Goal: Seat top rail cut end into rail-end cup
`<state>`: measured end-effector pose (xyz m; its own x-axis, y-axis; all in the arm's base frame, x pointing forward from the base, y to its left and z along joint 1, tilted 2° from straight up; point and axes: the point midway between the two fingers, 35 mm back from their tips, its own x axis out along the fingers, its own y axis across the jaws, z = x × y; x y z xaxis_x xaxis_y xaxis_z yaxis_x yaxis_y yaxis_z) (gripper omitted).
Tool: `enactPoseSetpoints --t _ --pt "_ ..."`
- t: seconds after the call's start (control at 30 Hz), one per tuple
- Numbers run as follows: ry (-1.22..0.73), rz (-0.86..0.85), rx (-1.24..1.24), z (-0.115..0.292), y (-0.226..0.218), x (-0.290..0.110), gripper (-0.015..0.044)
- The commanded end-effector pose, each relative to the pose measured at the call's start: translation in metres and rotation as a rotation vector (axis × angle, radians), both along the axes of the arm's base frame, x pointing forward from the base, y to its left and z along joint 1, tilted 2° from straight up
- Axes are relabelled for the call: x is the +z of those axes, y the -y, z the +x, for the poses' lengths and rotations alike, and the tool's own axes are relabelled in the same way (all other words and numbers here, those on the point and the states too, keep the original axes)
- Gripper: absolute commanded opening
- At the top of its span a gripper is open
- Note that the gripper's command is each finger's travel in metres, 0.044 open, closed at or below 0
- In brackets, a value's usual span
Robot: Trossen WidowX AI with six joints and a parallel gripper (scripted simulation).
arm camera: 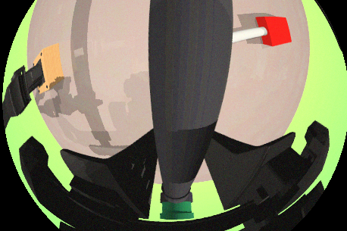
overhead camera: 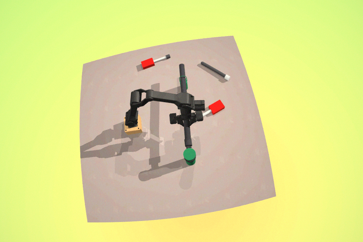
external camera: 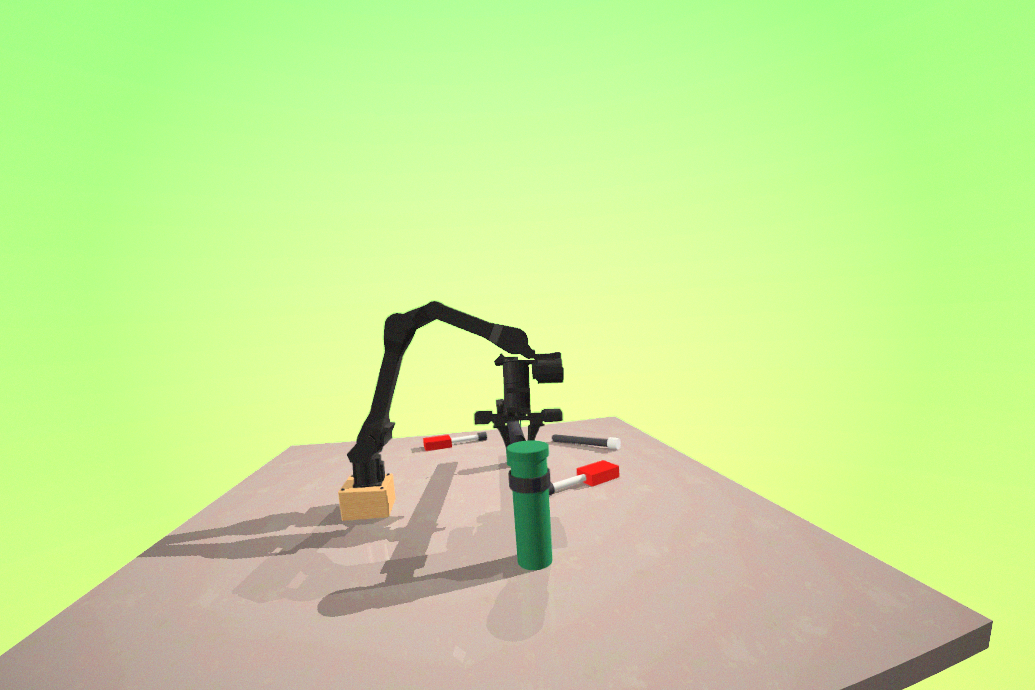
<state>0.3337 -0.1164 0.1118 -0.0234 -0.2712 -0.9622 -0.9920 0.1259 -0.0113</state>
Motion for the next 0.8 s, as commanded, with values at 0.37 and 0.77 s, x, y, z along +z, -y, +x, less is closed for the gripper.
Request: enactPoseSetpoints --t 0.37,0.77 --pt "0.001 0.002 0.0 0.004 -0.022 0.021 0.044" --pt "-0.003 0.003 0.008 0.004 -0.041 0.04 0.044"
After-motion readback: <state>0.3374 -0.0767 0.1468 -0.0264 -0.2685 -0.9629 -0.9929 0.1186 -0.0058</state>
